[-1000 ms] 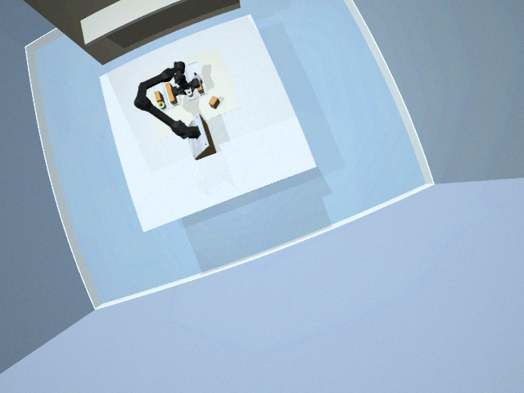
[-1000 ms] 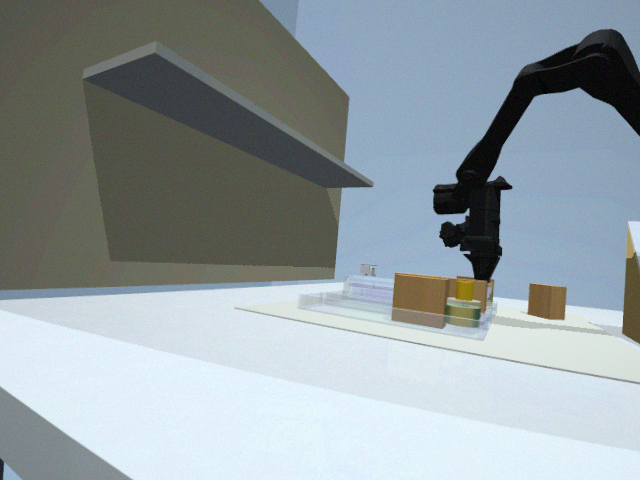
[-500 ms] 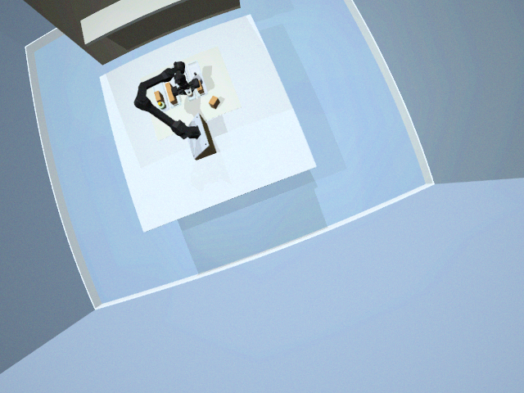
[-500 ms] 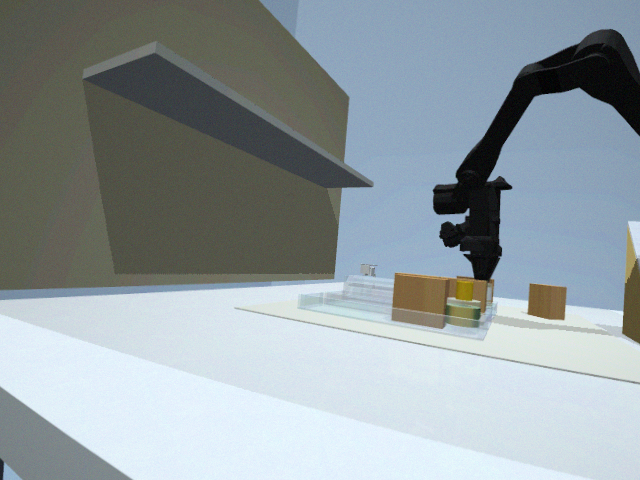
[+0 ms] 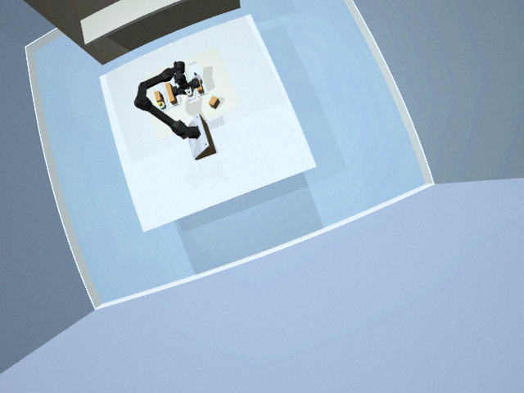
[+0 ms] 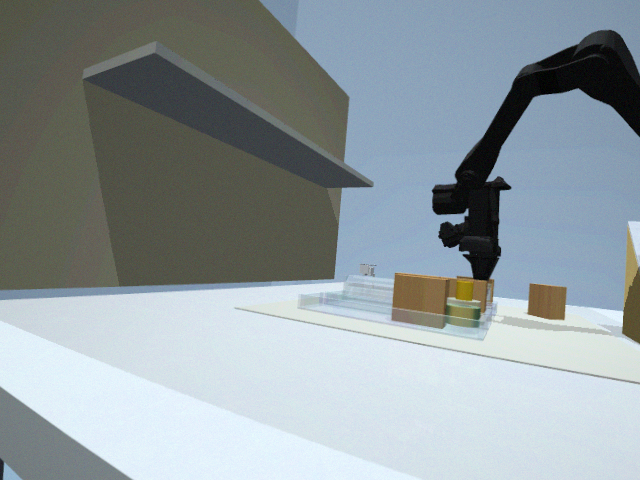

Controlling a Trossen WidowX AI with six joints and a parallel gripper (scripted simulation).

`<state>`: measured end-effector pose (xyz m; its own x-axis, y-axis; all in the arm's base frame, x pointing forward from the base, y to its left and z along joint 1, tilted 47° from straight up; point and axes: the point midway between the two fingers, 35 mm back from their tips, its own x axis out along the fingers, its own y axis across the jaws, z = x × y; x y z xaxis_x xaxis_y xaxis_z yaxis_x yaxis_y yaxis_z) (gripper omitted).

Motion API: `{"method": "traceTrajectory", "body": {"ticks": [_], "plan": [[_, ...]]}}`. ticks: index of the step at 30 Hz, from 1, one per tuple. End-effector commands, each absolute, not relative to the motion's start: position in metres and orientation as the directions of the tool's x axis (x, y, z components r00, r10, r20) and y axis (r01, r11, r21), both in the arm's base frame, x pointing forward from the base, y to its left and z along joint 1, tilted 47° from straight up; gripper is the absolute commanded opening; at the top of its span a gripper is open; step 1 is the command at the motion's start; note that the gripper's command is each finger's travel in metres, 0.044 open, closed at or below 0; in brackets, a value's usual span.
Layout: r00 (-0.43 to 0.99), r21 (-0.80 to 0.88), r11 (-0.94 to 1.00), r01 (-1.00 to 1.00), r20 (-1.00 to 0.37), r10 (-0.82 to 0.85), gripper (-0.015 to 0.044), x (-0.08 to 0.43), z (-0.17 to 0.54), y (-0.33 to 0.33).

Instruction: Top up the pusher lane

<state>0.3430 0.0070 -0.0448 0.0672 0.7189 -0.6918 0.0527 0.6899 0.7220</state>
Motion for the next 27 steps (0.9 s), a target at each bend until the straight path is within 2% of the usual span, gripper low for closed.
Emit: {"method": "traceTrajectory", "body": {"ticks": [1, 27], "plan": [[0.082, 0.724, 0.689, 0.044, -0.689, 0.720, 0.0000, 0.3490, -0.0429, 0.0061], [0.082, 0.724, 0.689, 0.044, -0.689, 0.720, 0.0000, 0.3496, -0.0475, 0.0113]]}}
